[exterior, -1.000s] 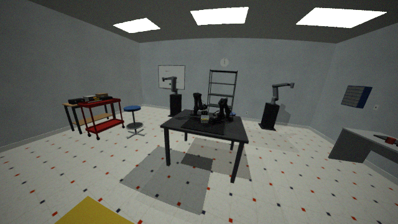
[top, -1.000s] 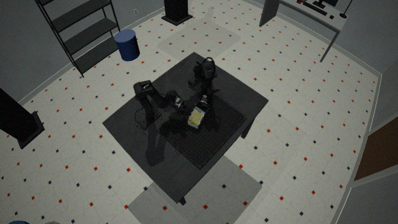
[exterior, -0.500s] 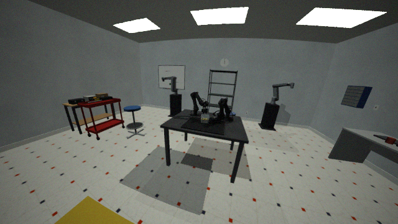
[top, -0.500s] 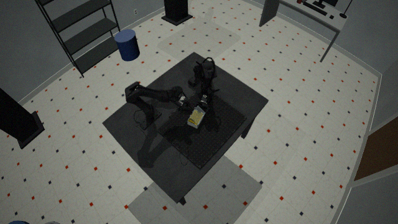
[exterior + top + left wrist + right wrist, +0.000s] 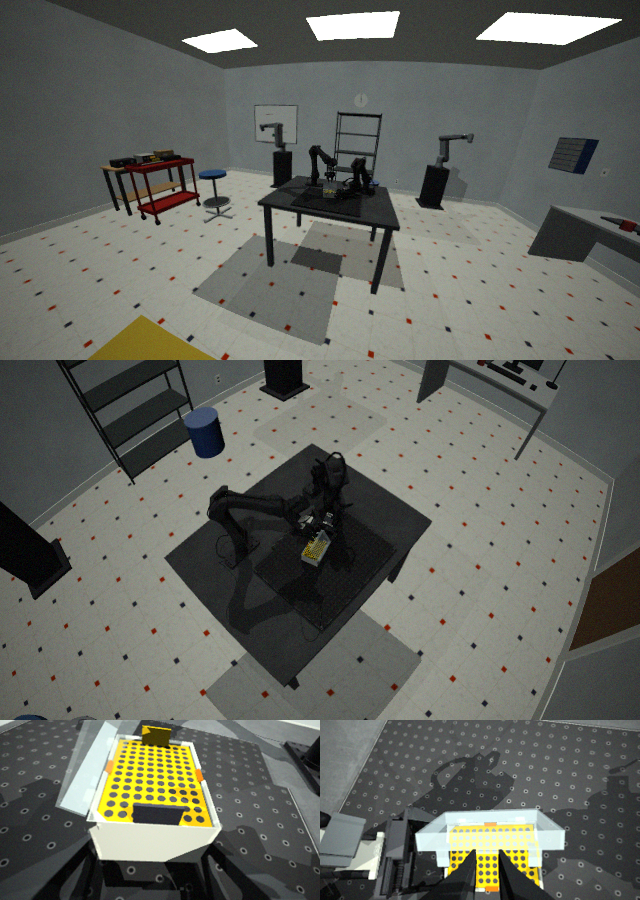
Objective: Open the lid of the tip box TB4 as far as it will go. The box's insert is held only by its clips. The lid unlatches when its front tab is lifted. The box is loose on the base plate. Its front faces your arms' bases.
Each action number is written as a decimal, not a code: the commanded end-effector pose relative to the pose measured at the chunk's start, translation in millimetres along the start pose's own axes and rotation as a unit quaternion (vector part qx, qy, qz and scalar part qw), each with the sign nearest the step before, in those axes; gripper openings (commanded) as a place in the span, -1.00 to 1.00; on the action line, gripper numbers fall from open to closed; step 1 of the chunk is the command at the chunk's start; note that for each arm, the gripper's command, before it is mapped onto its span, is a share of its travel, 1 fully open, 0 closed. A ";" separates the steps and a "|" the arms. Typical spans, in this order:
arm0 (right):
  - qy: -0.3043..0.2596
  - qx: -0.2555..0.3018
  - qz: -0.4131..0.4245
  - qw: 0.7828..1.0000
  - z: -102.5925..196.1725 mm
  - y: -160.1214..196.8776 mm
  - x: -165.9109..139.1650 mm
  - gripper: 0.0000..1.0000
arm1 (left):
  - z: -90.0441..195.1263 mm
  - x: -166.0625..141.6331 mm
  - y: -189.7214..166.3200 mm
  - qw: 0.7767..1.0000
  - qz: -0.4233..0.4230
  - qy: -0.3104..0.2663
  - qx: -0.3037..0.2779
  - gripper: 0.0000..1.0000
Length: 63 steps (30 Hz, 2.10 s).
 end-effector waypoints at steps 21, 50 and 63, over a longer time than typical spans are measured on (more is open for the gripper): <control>0.125 -0.011 0.007 0.992 -0.7 -1.1 27.9 -0.77 | -1.2 0.7 3.4 1.000 0.001 -0.001 0.007 0.67; 0.121 -0.005 0.004 0.993 -20.7 5.7 68.3 -0.77 | -1.2 0.7 3.4 1.000 0.001 -0.001 0.007 0.67; 0.124 -0.003 0.007 0.992 -19.6 7.2 68.8 -0.77 | -1.2 0.7 3.4 1.000 0.001 -0.001 0.007 0.67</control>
Point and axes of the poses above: on each arm, the point where the finger pads meet when closed, its own z axis back along the fingers, its own y axis across the jaws, x = y × z, the point moved 8 cm from there along z, back along the fingers, and after that the axes turned 1 degree about -z, right-handed, at the moved point
